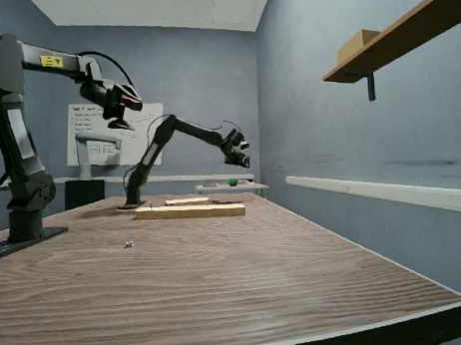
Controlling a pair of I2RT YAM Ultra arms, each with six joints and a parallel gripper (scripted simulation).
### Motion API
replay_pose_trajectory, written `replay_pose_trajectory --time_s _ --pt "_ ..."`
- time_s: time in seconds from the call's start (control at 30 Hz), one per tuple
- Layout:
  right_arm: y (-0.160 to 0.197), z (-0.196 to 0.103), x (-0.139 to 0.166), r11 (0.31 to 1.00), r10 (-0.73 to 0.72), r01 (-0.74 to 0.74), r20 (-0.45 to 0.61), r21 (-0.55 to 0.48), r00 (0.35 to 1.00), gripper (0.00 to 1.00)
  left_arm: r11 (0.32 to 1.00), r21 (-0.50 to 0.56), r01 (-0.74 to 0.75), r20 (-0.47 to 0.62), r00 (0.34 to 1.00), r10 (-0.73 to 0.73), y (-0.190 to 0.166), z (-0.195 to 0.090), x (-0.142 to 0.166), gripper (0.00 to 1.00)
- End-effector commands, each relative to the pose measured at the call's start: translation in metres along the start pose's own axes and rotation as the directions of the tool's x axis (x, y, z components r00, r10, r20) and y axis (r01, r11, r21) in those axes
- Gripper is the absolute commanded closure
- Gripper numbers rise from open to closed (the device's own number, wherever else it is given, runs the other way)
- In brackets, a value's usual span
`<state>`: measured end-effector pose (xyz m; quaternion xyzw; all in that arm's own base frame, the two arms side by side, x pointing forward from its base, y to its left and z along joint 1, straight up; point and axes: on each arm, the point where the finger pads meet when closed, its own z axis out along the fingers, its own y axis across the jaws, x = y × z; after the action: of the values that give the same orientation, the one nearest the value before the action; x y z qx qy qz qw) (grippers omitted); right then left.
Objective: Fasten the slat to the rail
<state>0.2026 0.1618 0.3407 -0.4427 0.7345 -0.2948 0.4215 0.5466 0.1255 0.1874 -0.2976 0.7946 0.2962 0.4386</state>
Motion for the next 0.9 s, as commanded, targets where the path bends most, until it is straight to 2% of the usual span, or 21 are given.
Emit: replay_pose_trajectory --time_s 0.0,0.6,0.73,0.87 --pt "-0.002 -0.001 -0.001 1.000 0.007 -0.007 0.004 0.001 1.000 0.00 1.000 0.003 0.013 0.012 1.000 -0.013 0.001 -0.003 -0.007 0.00" --pt "0.001 0.004 0.003 1.000 0.030 -0.030 -0.007 -0.009 1.000 0.00 1.000 0.022 0.015 0.017 1.000 -0.015 0.003 -0.008 -0.009 0.00" --pt "0.001 0.020 0.006 0.987 0.156 -0.157 -0.031 -0.045 0.987 0.00 0.996 0.091 0.027 0.033 0.999 -0.030 0.008 -0.024 -0.023 0.00" --pt "-0.002 0.046 0.006 0.940 0.330 -0.333 -0.054 -0.078 0.943 0.00 0.980 0.195 0.037 0.063 0.997 -0.050 0.013 -0.050 -0.041 0.00"
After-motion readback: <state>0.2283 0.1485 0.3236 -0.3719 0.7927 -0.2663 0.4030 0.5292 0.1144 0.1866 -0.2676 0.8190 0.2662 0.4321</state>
